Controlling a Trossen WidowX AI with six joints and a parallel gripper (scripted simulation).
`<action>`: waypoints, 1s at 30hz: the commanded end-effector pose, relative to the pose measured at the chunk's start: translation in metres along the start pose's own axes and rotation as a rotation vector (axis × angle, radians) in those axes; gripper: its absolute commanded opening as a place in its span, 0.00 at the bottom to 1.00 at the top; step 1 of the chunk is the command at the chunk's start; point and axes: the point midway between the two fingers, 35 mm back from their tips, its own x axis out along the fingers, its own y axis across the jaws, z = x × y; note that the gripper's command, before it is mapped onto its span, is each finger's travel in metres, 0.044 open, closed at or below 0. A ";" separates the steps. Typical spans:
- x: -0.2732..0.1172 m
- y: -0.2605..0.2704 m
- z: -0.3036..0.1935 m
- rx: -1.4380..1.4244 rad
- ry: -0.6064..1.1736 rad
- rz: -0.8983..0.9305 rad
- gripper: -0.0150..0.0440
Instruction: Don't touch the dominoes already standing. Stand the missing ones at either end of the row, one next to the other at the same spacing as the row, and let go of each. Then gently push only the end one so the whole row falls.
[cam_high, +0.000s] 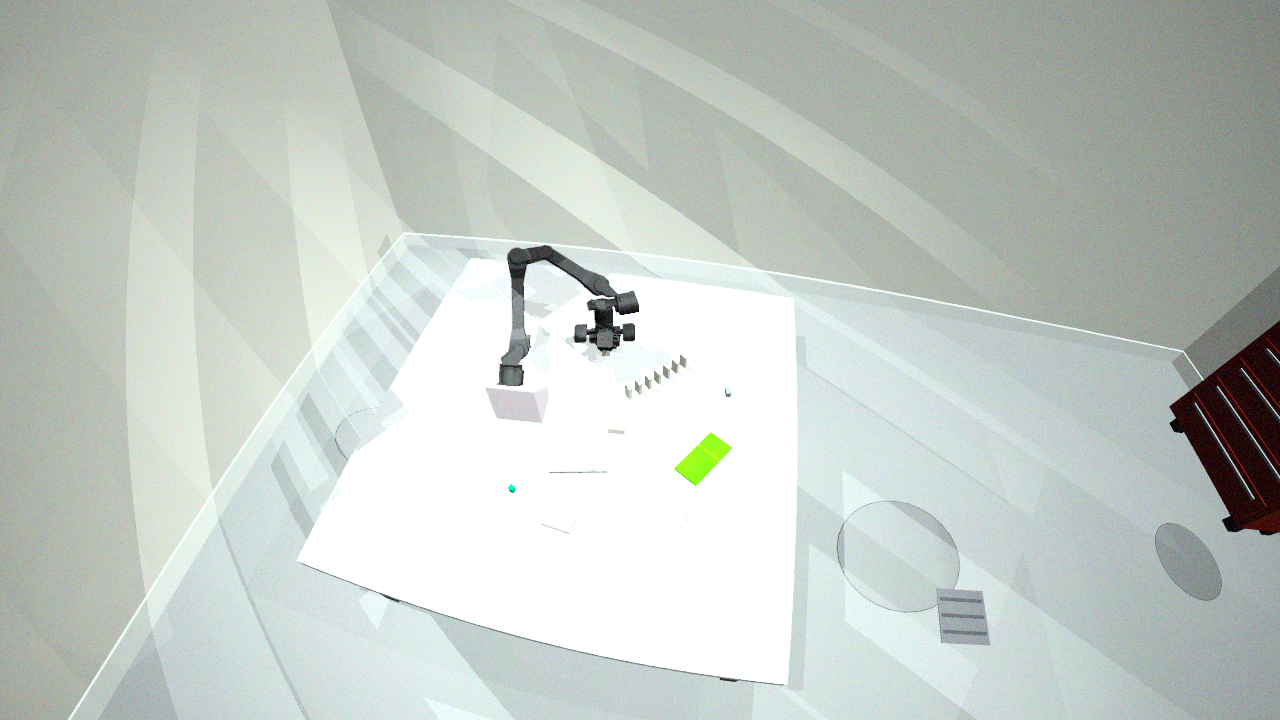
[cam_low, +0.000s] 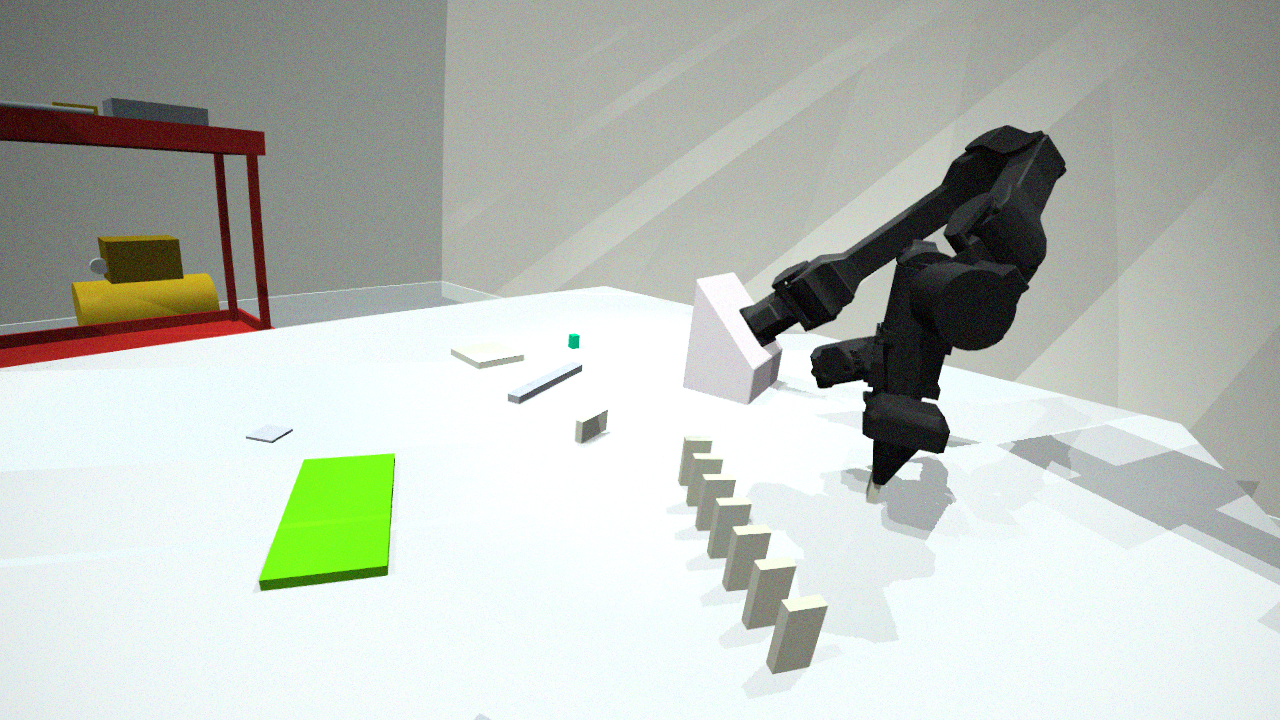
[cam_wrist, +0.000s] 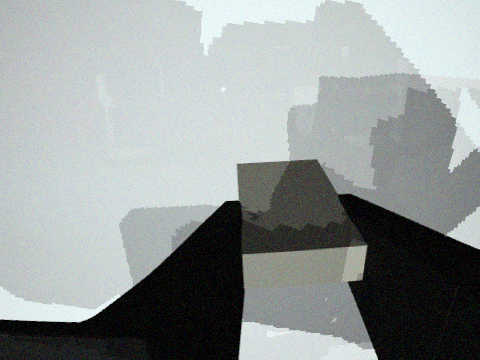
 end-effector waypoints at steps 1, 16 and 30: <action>-0.002 0.002 0.002 -0.009 -0.007 0.012 0.44; -0.136 -0.001 0.000 0.111 -0.006 0.029 0.44; -0.137 0.019 0.041 -0.421 -0.027 0.018 0.44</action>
